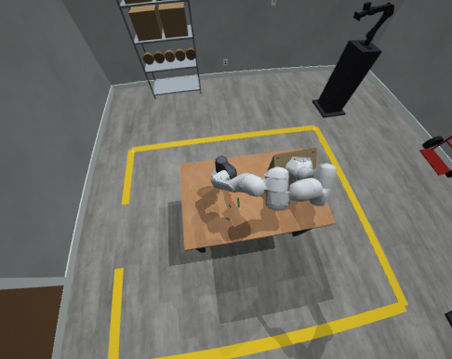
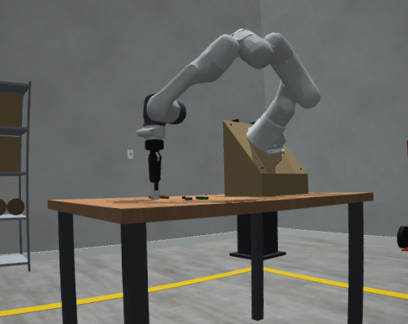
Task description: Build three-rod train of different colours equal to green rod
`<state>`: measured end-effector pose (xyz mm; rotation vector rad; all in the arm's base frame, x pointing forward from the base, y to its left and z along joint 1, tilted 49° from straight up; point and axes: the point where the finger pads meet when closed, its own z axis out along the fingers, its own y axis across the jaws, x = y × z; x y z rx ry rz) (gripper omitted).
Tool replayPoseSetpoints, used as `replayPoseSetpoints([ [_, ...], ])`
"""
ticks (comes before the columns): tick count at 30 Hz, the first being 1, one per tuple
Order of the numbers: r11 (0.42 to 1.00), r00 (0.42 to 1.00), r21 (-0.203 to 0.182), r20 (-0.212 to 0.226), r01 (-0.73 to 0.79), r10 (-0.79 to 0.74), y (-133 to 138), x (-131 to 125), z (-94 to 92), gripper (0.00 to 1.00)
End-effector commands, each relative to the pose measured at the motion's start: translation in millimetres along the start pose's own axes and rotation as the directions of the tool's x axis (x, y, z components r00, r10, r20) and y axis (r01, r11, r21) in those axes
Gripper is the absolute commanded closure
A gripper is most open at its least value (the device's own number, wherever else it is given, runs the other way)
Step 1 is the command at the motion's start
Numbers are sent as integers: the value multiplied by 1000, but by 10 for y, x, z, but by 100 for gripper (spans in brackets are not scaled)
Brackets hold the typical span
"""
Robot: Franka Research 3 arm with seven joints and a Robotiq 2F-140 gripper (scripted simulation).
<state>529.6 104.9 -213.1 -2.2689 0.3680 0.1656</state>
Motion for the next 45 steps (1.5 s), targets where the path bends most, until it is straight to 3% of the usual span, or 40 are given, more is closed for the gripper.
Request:
replayPoseSetpoints([
  [1,1000,1000,1,-2,5,-5,-2,5,11,85],
  [5,1000,1000,1,-2,5,-5,-2,5,11,85],
  [6,1000,1000,1,-2,5,-5,-2,5,11,97],
  [40,1000,1000,1,-2,5,-5,-2,5,10,97],
  [45,1000,1000,1,-2,5,-5,-2,4,-85,97],
])
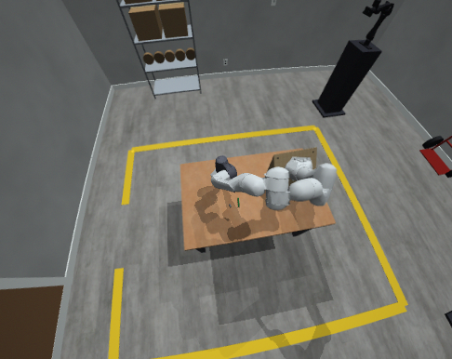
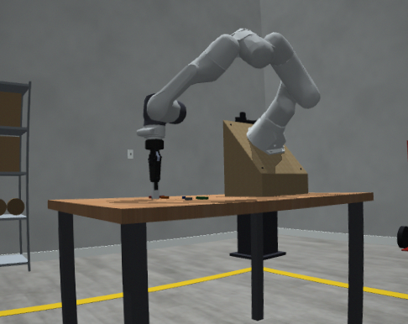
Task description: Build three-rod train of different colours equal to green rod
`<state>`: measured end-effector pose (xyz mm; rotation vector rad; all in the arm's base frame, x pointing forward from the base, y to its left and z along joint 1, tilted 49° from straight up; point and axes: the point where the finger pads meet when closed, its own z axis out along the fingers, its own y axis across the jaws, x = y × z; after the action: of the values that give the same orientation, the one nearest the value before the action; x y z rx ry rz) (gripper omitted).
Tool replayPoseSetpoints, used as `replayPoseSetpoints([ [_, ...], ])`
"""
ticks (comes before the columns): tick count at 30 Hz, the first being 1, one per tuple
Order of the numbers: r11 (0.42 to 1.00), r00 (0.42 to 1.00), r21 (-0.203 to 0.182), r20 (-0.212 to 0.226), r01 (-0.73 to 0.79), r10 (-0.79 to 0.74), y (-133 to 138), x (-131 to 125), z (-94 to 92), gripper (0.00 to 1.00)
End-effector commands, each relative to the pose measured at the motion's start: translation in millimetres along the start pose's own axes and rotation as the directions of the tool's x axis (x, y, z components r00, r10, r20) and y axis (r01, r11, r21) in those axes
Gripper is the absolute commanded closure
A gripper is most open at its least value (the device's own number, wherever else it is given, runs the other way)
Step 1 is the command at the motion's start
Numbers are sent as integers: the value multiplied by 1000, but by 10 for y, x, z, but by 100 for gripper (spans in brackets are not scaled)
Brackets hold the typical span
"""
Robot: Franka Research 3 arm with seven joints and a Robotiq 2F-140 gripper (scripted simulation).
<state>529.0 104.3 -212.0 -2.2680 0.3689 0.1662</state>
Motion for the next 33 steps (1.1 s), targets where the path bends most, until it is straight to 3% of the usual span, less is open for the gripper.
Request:
replayPoseSetpoints([
  [1,1000,1000,0,-2,6,-6,0,11,-119,97],
  [9,1000,1000,0,-2,6,-6,0,10,-683,97],
  [11,1000,1000,0,-2,6,-6,0,10,-683,97],
  [16,1000,1000,0,-2,6,-6,1,9,-938,97],
  [29,1000,1000,0,-2,11,-11,-5,3,-977,97],
  [33,981,981,8,-7,193,-193,-213,-274,-981,97],
])
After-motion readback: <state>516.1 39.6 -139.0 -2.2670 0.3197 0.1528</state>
